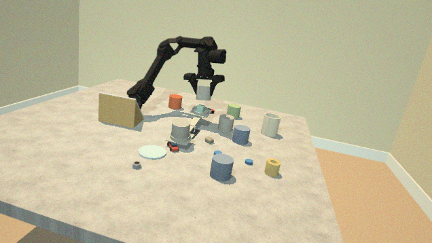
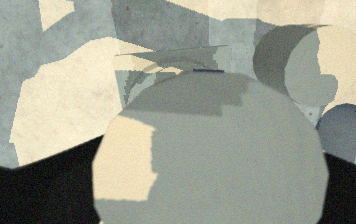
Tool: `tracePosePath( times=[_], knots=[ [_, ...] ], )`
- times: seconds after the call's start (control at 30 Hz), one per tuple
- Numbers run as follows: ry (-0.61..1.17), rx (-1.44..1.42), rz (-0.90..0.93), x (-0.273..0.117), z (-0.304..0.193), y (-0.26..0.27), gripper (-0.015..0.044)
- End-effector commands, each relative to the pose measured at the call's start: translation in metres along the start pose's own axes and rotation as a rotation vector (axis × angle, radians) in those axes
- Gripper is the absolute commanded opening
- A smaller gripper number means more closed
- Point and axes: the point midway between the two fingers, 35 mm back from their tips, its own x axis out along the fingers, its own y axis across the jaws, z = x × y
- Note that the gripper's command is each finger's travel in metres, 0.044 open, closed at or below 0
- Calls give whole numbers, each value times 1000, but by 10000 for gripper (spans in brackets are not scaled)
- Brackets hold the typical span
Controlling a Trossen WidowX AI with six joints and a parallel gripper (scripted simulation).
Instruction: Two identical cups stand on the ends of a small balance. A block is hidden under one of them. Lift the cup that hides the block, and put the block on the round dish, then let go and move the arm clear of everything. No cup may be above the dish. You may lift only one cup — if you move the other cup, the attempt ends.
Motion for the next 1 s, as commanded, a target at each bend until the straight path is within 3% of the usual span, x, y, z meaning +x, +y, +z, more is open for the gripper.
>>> tracePosePath(
  times=[0.0,0.43,0.97],
  knots=[
    [7,-2,-20,-9,0,-2,0],
    [12,16,-45,-26,-1,0,0],
    [5,20,-27,-18,0,1,0]
  ],
)
